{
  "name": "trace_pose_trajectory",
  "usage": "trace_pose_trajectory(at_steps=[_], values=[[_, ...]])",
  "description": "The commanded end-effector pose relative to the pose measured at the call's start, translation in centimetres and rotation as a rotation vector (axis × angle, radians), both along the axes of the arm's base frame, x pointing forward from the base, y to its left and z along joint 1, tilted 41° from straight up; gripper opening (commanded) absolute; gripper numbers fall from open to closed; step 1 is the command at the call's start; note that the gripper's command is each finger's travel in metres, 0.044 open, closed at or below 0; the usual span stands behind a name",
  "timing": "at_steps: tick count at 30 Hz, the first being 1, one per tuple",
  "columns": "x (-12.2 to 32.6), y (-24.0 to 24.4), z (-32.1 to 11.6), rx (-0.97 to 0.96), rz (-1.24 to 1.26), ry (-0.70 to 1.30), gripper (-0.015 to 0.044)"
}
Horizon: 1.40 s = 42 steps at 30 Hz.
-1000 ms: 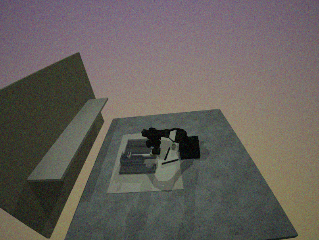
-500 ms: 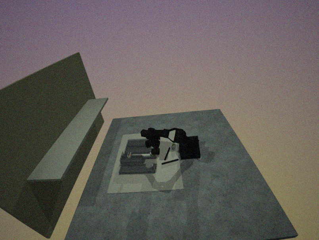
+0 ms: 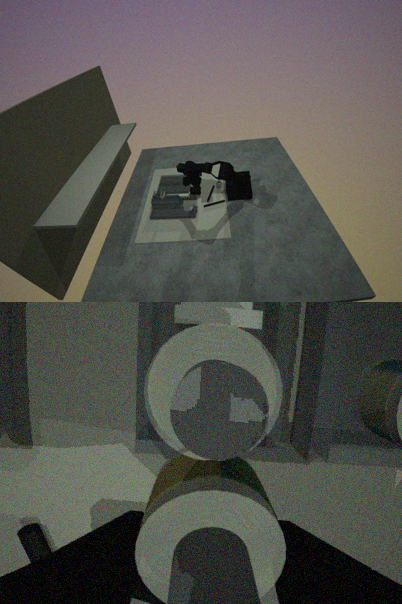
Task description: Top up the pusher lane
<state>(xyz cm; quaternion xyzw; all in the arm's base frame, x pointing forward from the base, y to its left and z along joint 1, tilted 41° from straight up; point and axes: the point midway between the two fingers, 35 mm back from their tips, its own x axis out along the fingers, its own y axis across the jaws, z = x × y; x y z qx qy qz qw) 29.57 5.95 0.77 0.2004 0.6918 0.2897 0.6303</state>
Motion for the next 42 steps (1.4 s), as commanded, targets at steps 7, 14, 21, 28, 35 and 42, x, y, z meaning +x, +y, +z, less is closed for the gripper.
trace_pose_trajectory(at_steps=[7,14,21,28,35,42], values=[[1.2,0.1,0.3,0.004,-0.004,-0.025,0.0],[1.5,0.2,0.3,0.005,-0.004,-0.026,0.0],[1.8,0.2,0.3,0.005,-0.004,-0.026,0.0],[2.1,0.3,0.3,0.005,-0.004,-0.026,0.0],[2.4,0.3,0.4,0.005,-0.004,-0.026,0.0],[2.7,0.4,0.4,0.005,-0.004,-0.026,0.0]])
